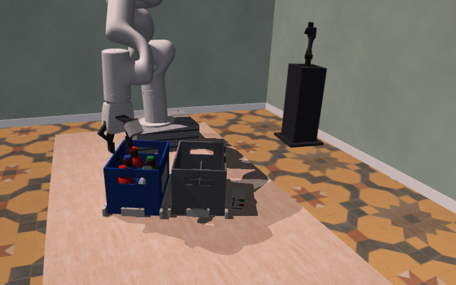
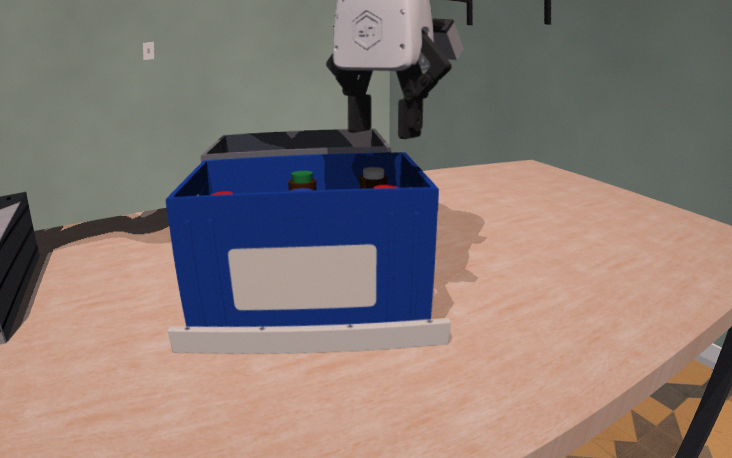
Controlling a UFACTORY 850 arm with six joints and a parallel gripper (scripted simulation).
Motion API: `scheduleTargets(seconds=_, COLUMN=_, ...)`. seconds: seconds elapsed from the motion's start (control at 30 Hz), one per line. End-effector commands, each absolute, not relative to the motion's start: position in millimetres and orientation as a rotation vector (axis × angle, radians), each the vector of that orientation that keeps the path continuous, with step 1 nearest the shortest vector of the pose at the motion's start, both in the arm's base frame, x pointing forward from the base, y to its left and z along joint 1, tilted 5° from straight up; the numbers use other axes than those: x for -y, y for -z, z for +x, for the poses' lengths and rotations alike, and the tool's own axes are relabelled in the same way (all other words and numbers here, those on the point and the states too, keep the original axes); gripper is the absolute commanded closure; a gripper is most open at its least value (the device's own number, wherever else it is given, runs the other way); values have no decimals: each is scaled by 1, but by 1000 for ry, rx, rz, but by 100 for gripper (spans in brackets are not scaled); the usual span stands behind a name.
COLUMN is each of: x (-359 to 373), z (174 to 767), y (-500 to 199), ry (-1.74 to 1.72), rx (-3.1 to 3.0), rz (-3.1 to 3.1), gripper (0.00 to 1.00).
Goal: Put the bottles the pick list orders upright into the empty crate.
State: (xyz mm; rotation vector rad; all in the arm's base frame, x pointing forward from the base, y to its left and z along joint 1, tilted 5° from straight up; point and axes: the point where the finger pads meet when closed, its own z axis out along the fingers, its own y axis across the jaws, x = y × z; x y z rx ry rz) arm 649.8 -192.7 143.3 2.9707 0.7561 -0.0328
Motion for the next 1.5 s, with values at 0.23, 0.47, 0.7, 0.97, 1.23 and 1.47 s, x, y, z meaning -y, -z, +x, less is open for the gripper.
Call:
scheduleTargets(seconds=0.23, x=194, z=650, y=-133, ry=31, rx=-756, rz=2970, gripper=35)
scheduleTargets(seconds=0.47, x=195, z=650, y=-124, ry=31, rx=-756, rz=2970, gripper=35)
scheduleTargets(seconds=0.7, x=195, z=650, y=-116, ry=31, rx=-756, rz=2970, gripper=35)
scheduleTargets(seconds=0.97, x=196, z=650, y=-106, ry=31, rx=-756, rz=2970, gripper=35)
scheduleTargets(seconds=1.23, x=197, z=650, y=-96, ry=31, rx=-756, rz=2970, gripper=35)
scheduleTargets(seconds=1.47, x=197, z=650, y=-89, ry=31, rx=-756, rz=2970, gripper=35)
